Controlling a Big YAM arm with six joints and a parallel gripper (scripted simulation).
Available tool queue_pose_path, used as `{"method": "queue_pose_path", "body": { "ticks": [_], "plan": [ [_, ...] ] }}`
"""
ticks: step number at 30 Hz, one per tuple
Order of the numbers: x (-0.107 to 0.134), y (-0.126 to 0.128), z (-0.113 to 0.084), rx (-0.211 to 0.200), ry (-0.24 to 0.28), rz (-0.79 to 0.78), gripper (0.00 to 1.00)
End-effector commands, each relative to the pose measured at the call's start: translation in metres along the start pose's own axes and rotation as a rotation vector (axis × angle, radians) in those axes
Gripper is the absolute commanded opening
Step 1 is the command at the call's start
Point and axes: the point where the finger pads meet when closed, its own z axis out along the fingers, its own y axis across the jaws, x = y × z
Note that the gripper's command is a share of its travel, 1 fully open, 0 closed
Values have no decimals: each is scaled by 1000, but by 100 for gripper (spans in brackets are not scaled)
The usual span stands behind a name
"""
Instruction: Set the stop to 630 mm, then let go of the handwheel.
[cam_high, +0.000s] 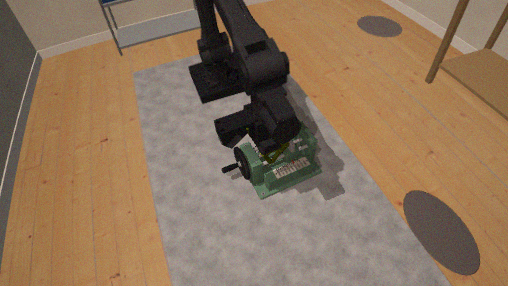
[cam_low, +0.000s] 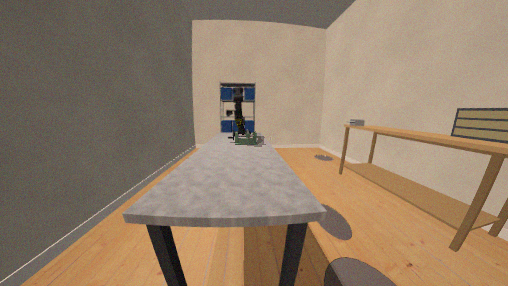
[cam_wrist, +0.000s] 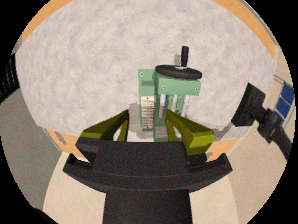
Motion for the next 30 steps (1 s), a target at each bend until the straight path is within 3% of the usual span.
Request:
{"method": "queue_pose_path", "body": {
  "ticks": [1, 4, 8, 30],
  "plan": [
    [-3, 0, -17, -41, -5, 18, 53],
    [-2, 0, 2, -1, -2, 15, 53],
    [-3, 1, -6, -18, -3, 16, 53],
    [-3, 1, -6, -18, -3, 16, 53]
  ]
}}
